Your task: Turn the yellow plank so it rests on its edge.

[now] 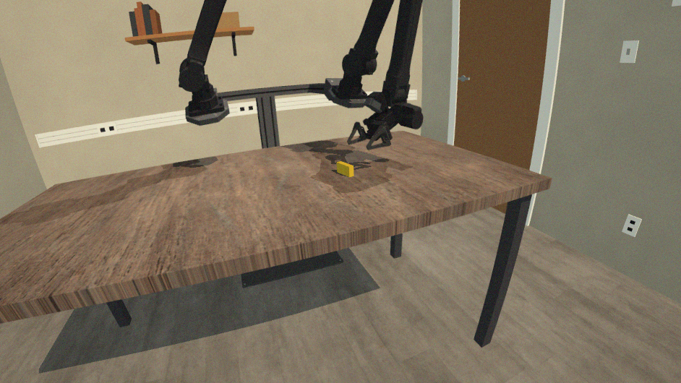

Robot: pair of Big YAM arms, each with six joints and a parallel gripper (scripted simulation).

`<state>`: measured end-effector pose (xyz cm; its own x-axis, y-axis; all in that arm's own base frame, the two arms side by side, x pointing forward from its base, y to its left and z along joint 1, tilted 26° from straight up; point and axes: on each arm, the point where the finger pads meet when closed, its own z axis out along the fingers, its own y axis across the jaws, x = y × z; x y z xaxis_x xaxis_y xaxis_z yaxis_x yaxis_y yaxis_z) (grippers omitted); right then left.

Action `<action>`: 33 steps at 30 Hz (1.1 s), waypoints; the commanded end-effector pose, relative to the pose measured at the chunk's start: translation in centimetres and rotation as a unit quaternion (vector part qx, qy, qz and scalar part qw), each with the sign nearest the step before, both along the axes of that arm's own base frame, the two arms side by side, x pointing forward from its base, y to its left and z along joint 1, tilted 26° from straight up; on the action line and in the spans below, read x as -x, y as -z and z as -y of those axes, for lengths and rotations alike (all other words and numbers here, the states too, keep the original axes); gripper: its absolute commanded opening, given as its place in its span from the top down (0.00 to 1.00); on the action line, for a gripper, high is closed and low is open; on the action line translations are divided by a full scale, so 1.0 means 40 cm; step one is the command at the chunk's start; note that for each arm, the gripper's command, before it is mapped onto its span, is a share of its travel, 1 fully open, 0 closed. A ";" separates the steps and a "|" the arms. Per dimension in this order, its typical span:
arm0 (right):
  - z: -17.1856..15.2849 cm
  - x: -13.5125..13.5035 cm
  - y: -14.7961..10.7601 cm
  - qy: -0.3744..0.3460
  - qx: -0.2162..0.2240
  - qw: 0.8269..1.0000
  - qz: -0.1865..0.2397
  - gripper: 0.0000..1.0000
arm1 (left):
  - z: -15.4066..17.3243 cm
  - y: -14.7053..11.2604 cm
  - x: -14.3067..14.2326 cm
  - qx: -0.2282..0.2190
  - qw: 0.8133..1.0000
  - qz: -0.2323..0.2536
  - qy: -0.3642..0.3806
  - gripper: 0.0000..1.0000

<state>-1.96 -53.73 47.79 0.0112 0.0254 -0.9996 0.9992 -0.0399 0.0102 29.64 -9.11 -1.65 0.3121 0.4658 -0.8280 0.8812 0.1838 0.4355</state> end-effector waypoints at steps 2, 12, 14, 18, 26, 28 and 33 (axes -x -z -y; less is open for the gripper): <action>-0.011 0.014 -0.095 0.003 0.028 1.000 -0.006 0.00 | 0.000 -0.001 0.007 0.001 1.000 0.000 0.000 0.00; -0.011 0.014 -0.095 0.003 0.028 1.000 -0.006 0.00 | 0.000 -0.001 0.007 0.001 1.000 0.000 0.000 0.00; -0.011 0.014 -0.095 0.003 0.028 1.000 -0.006 0.00 | 0.000 -0.009 0.008 0.000 1.000 0.003 0.000 0.00; -0.011 0.014 -0.095 0.003 0.028 1.000 -0.006 0.00 | 0.000 -0.019 0.026 0.001 1.000 0.000 -0.002 0.00; -0.011 0.014 -0.095 0.003 0.028 1.000 -0.006 0.00 | -0.001 -0.065 0.043 0.000 1.000 0.002 -0.003 0.00; -0.011 0.014 -0.095 0.003 0.028 1.000 -0.006 0.00 | 0.000 -0.087 0.051 0.000 1.000 0.003 -0.003 0.00; -0.011 0.014 -0.095 0.003 0.028 1.000 -0.006 0.00 | 0.002 -0.144 0.071 0.000 1.000 0.005 -0.003 0.00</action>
